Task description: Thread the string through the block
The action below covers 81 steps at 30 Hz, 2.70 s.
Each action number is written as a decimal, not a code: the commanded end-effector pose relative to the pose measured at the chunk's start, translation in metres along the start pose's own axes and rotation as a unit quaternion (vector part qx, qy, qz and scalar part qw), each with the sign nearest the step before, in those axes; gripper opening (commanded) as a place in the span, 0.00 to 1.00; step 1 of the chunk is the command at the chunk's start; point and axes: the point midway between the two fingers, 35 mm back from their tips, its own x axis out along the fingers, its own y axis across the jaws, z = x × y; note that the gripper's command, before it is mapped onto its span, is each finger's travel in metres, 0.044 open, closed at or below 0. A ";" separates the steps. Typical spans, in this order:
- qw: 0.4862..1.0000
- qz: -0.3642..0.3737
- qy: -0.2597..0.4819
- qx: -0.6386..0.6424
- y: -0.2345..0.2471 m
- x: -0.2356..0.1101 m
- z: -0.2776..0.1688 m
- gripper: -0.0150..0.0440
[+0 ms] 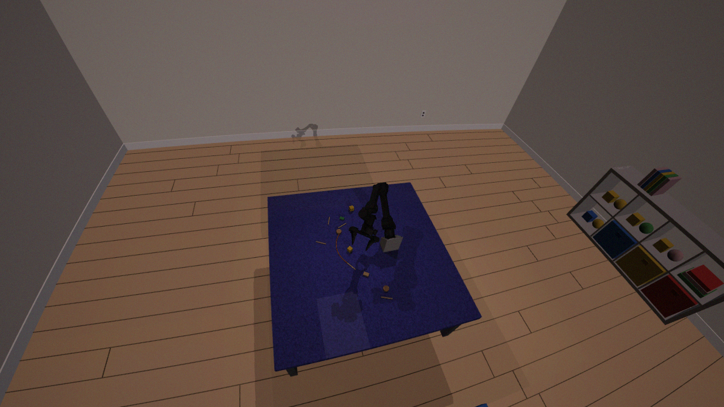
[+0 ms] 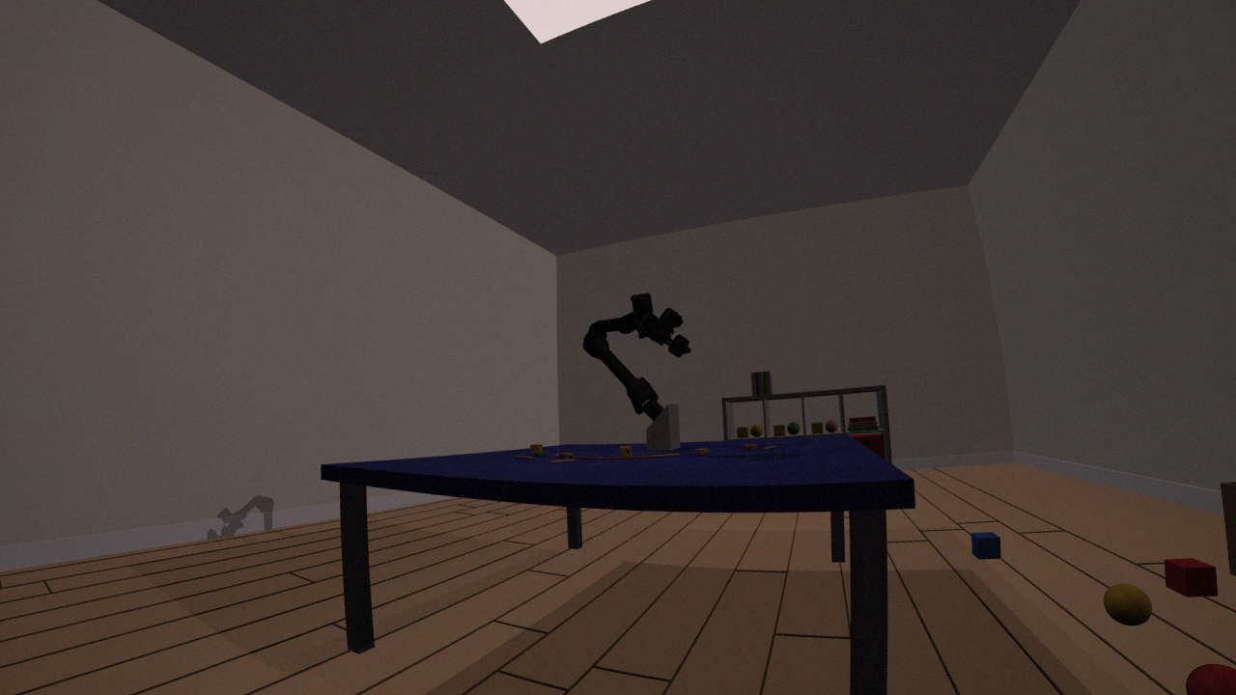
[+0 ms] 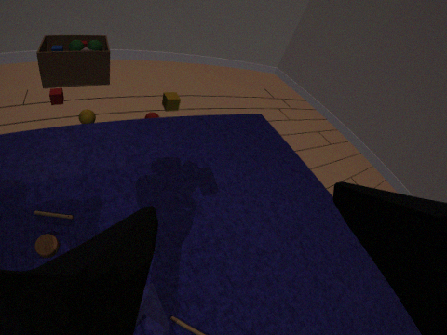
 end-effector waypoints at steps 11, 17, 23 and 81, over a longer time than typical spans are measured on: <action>0.922 0.137 0.361 -0.030 -0.002 0.021 -0.212 1.00; 0.854 0.236 0.461 -0.054 0.014 0.001 -0.284 1.00; 0.852 0.240 0.463 -0.055 0.014 0.000 -0.286 1.00; 0.852 0.239 0.462 -0.053 0.016 0.001 -0.285 0.61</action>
